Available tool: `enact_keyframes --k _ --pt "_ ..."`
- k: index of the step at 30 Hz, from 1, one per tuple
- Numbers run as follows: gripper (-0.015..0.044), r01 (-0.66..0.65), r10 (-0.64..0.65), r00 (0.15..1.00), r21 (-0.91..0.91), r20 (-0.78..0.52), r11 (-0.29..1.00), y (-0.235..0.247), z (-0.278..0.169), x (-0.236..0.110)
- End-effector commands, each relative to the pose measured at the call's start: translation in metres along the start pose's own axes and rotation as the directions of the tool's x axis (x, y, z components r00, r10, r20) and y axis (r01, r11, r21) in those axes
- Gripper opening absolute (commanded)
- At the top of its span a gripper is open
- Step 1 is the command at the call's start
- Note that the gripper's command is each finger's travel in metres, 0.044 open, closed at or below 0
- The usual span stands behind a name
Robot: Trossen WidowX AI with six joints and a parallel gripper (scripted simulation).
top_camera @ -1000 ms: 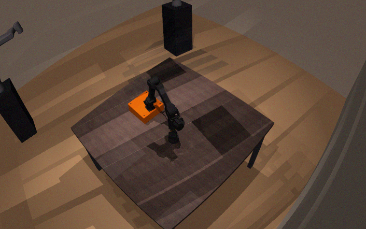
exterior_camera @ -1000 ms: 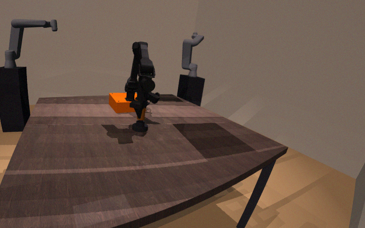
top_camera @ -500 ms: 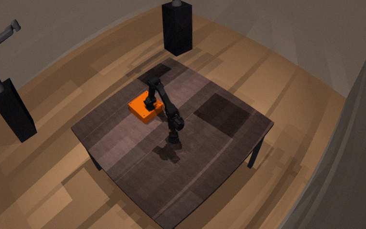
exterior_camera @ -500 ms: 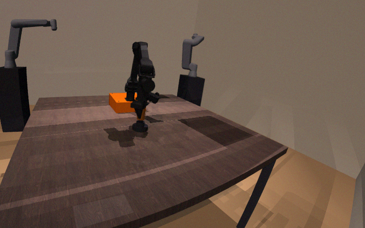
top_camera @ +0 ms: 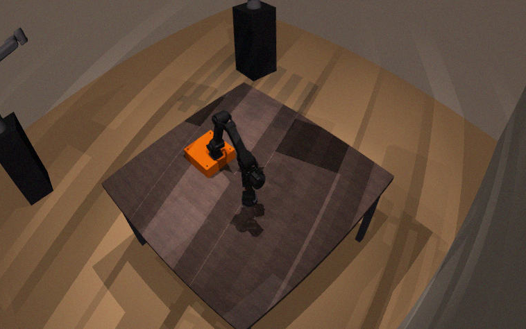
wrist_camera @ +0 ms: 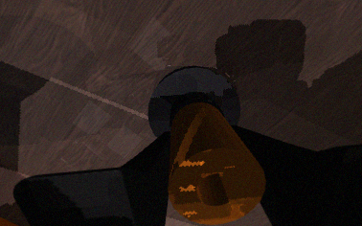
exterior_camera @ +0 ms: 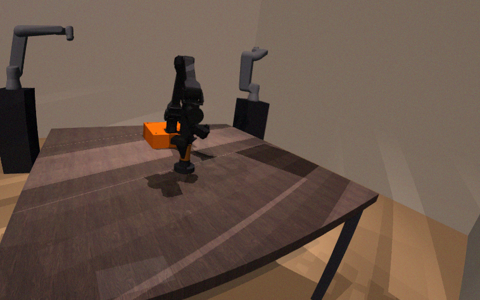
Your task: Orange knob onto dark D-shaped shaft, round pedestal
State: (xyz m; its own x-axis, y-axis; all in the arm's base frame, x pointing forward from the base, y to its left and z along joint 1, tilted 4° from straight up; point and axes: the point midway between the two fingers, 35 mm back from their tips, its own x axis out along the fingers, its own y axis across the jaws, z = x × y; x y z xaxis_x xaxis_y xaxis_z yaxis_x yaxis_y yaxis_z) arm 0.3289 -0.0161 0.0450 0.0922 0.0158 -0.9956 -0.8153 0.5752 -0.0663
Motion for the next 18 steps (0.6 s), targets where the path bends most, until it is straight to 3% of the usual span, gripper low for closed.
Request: enact_keyframes --k 1,12,18 --pt "0.0000 0.000 0.000 1.000 0.037 0.000 0.999 0.0003 -0.0001 0.0037" --pt "0.0000 0.001 -0.001 1.000 0.029 0.001 1.000 0.0000 0.0000 0.0028" --pt "0.0157 0.001 -0.001 1.000 0.029 0.001 1.000 0.0000 0.0000 0.0028"
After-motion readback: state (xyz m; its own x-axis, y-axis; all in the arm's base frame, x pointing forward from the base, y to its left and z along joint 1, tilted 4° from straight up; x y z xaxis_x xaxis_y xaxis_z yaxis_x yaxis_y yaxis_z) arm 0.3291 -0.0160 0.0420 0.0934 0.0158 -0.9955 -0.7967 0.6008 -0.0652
